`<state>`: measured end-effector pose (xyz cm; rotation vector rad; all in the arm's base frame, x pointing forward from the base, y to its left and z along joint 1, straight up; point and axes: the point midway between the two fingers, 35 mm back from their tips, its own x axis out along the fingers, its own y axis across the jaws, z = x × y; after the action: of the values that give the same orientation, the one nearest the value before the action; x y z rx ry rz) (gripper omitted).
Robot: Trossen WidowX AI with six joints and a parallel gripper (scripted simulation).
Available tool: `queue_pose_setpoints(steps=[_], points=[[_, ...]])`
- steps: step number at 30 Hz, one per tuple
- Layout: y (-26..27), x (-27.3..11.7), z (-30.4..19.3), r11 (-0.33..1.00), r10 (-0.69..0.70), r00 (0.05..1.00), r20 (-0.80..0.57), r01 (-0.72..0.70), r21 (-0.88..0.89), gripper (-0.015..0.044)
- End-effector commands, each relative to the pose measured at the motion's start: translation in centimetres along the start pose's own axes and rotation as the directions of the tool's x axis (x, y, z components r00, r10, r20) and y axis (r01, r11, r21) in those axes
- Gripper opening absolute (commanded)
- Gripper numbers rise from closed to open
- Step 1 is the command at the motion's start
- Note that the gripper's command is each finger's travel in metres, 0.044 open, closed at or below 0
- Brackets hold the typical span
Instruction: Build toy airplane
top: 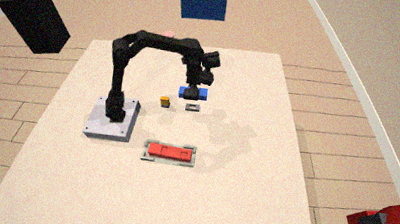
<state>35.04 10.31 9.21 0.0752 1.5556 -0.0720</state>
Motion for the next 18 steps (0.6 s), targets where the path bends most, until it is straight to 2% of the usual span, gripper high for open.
queue_pose_setpoints(steps=[1, 10, 18], points=[[0.0, -1.7, -0.1, 1.000, 0.003, 1.000, 0.008, -0.003, 0.003, 0.0000], [-0.2, -4.2, -0.4, 1.000, 0.002, 1.000, 0.010, -0.003, 0.007, 0.0000], [-1.7, -4.1, -0.3, 0.998, 0.001, 1.000, 0.011, -0.001, -0.064, 0.0000]])
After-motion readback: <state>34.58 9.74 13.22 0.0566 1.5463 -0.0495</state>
